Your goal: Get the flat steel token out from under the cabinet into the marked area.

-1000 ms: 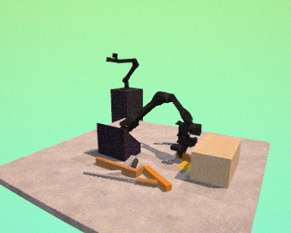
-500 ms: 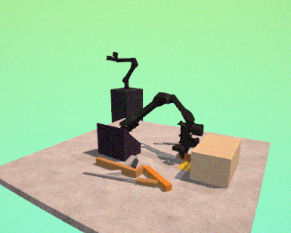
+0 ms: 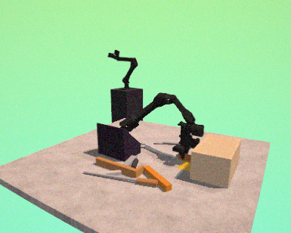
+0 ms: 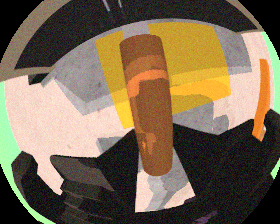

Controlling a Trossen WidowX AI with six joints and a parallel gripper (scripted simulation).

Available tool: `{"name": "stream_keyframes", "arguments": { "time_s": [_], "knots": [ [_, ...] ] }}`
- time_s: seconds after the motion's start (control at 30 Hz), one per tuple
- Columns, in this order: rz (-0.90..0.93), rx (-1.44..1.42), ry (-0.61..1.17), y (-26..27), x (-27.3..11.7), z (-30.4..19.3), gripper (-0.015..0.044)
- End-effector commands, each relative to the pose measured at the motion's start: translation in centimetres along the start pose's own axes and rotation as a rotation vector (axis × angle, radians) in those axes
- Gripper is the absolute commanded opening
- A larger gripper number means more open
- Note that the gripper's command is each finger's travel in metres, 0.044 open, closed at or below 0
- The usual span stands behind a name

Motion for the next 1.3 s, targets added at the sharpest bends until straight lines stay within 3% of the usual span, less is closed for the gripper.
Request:
{"name": "stream_keyframes", "arguments": {
  "time_s": [0.0, 1.27],
  "knots": [
    [-0.004, 0.002, -0.002, -0.8, 0.1, 0.1, 0.0000],
    [-0.004, 0.003, -0.001, -0.7, 0.1, -2.6, 0.0000]
  ]
}}
Point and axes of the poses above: the point midway between the two fingers, 35 mm back from their tips, its own x axis out along the fingers, its own y axis across the jaws, z = x × y, the point moved 9 cm from there along -x, back along the fingers
